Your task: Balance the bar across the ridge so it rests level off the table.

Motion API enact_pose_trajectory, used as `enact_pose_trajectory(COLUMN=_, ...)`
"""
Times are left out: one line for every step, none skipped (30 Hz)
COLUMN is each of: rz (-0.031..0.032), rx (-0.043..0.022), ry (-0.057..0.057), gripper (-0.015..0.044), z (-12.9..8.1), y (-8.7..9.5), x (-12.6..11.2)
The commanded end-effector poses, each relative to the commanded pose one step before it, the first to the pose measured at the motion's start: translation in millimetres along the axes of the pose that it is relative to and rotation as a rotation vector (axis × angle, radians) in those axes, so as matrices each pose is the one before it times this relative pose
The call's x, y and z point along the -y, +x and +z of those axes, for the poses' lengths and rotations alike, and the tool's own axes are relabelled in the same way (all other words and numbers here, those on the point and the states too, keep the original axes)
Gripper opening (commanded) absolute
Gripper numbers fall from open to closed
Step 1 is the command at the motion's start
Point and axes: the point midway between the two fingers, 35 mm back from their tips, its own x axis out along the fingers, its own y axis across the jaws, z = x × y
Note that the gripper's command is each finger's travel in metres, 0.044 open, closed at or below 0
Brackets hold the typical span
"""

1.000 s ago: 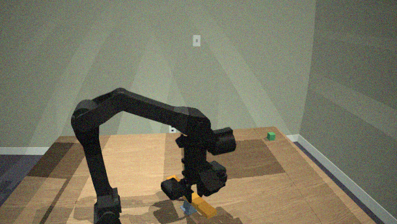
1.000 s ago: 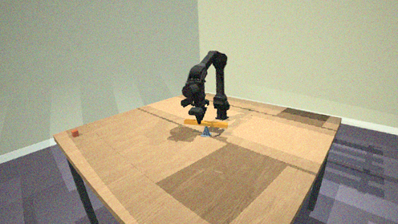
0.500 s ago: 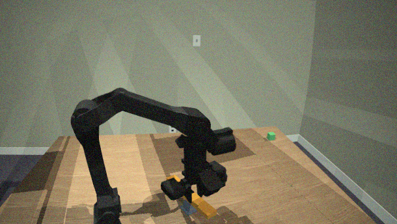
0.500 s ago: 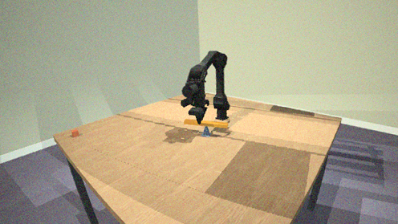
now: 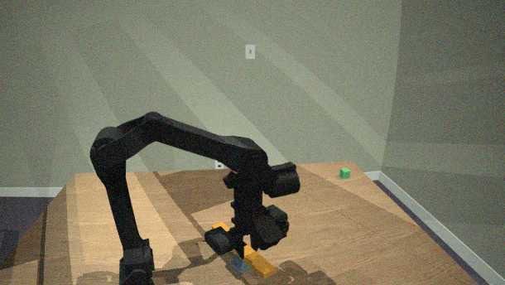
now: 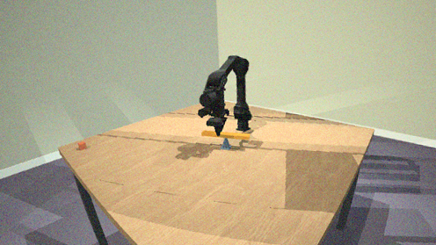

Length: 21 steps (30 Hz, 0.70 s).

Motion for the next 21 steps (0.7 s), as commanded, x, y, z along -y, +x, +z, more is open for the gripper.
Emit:
enact_pose_trajectory(rz=-0.00345, rx=-0.00084, ry=-0.0001, gripper=0.0, z=-0.08, y=2.97, x=0.89)
enact_pose_trajectory(rz=0.0, rx=0.0, ry=0.0, gripper=0.0, z=0.02, y=0.17, x=0.01)
enact_pose_trajectory(rz=0.0, rx=0.0, ry=0.0, gripper=0.0, z=0.0, y=0.0, x=0.0)
enact_pose_trajectory(rz=0.0, rx=0.0, ry=0.0, gripper=0.0, z=0.01, y=0.08, x=0.01)
enact_pose_trajectory(rz=0.0, rx=0.0, ry=0.0, gripper=0.0, z=0.01, y=0.08, x=0.01)
enact_pose_trajectory(rz=0.0, rx=0.0, ry=0.0, gripper=0.0, z=0.03, y=0.17, x=0.01)
enact_pose_trajectory(rz=0.0, rx=0.0, ry=0.0, gripper=0.0, z=0.0, y=0.0, x=0.0)
enact_pose_trajectory(rz=0.0, rx=0.0, ry=0.0, gripper=0.0, z=0.01, y=0.08, x=0.01)
enact_pose_trajectory(rz=0.0, rx=0.0, ry=0.0, gripper=0.0, z=0.01, y=0.08, x=0.01)
enact_pose_trajectory(rz=0.0, rx=0.0, ry=0.0, gripper=0.0, z=0.03, y=0.17, x=0.01)
enact_pose_trajectory(rz=0.0, rx=0.0, ry=0.0, gripper=0.0, z=0.0, y=0.0, x=0.0)
enact_pose_trajectory(rz=0.0, rx=0.0, ry=0.0, gripper=0.0, z=0.01, y=0.08, x=0.01)
enact_pose_trajectory(rz=0.0, rx=0.0, ry=0.0, gripper=0.0, z=0.01, y=0.08, x=0.01)
enact_pose_trajectory(rz=0.0, rx=0.0, ry=0.0, gripper=0.0, z=0.03, y=0.17, x=0.01)
enact_pose_trajectory(rz=0.0, rx=0.0, ry=0.0, gripper=0.0, z=0.0, y=0.0, x=0.0)
enact_pose_trajectory(rz=0.0, rx=0.0, ry=0.0, gripper=0.0, z=0.0, y=-0.27, x=0.0)
enact_pose_trajectory(rz=0.0, rx=0.0, ry=0.0, gripper=0.0, z=0.0, y=-0.43, x=0.0)
enact_pose_trajectory(rz=0.0, rx=0.0, ry=0.0, gripper=0.0, z=0.01, y=-0.64, x=0.0)
enact_pose_trajectory(rz=0.0, rx=0.0, ry=0.0, gripper=0.0, z=0.03, y=-0.87, x=0.0)
enact_pose_trajectory(rz=0.0, rx=0.0, ry=0.0, gripper=0.0, z=0.03, y=-0.77, x=0.0)
enact_pose_trajectory(rz=0.0, rx=0.0, ry=0.0, gripper=0.0, z=0.01, y=-0.27, x=0.0)
